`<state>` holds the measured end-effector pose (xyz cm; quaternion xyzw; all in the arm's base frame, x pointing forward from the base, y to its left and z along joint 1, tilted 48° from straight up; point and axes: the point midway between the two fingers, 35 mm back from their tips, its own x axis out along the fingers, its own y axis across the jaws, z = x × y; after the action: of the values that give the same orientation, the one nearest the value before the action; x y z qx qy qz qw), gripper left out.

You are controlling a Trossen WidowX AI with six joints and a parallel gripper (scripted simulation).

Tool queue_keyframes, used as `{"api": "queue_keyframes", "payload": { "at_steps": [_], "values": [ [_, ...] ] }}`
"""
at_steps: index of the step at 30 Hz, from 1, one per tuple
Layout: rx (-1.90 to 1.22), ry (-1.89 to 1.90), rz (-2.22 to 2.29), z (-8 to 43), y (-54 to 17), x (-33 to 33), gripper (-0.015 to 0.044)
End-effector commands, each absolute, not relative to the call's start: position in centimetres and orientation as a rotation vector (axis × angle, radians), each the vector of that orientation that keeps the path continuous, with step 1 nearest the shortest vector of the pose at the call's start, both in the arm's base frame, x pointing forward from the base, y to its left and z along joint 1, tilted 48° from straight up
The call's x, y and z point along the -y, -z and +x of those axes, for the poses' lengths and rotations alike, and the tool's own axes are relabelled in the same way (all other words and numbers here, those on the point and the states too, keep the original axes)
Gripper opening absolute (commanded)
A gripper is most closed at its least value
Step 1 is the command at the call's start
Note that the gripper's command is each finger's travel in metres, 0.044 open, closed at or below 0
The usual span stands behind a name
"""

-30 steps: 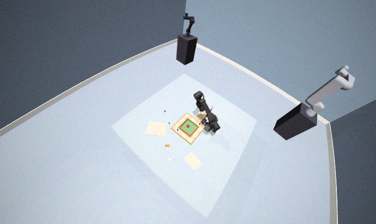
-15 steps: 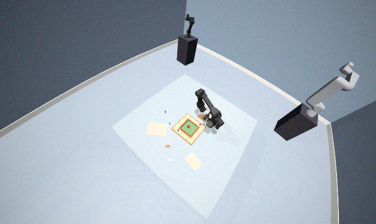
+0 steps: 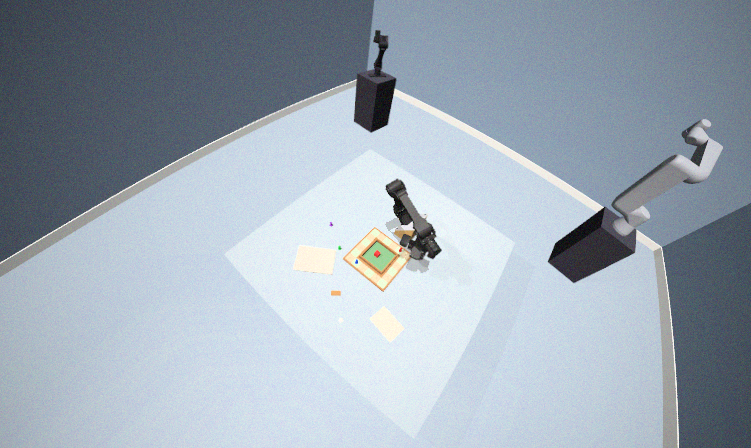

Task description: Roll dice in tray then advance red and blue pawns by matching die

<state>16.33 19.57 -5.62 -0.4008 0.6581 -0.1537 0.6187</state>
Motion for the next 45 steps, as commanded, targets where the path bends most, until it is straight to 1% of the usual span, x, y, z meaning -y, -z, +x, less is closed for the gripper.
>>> {"api": "queue_keyframes", "payload": {
  "at_steps": [1, 21, 45],
  "values": [
    [-1.541, 0.258, -0.997, 17.8, 5.0, -19.3, 0.0],
    [-1.647, -0.188, -1.437, 21.0, 2.2, -15.1, 0.0],
    [-1.679, -0.746, -1.923, 22.8, -0.8, -9.3, 0.0]
  ]
}}
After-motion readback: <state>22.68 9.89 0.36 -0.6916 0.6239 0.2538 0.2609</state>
